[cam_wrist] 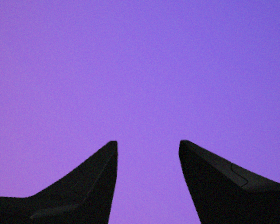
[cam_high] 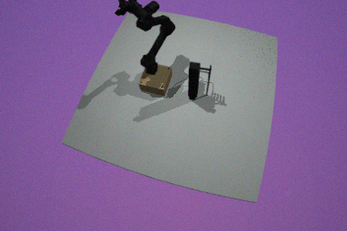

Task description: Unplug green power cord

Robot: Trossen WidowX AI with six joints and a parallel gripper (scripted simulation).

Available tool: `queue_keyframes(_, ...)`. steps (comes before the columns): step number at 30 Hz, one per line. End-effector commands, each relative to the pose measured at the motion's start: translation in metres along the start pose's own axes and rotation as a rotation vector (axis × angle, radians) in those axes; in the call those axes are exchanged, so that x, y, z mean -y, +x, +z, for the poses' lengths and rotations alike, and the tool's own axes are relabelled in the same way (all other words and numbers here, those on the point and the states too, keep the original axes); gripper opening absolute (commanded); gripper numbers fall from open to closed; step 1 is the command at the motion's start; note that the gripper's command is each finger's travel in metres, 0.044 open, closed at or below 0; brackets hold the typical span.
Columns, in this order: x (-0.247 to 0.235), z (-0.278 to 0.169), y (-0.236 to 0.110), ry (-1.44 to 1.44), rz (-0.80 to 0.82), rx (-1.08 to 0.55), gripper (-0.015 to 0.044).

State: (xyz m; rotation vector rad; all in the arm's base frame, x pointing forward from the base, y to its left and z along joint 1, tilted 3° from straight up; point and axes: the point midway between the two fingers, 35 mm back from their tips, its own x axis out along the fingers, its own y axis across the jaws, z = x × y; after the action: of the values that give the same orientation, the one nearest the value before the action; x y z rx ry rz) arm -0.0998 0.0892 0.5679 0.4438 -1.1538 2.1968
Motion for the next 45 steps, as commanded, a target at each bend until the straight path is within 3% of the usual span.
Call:
queue_keyframes(1,-0.016,0.033,0.002,0.026,0.051,0.122,0.0160)
queue_keyframes(12,-0.049,0.106,-0.015,0.112,0.184,0.398,0.0160)
queue_keyframes(22,-0.068,0.166,-0.052,0.218,0.314,0.646,0.0160)
queue_keyframes(34,-0.075,0.224,-0.121,0.350,0.486,0.949,0.0160)
queue_keyframes(45,-0.063,0.258,-0.207,0.472,0.672,1.249,0.0160)
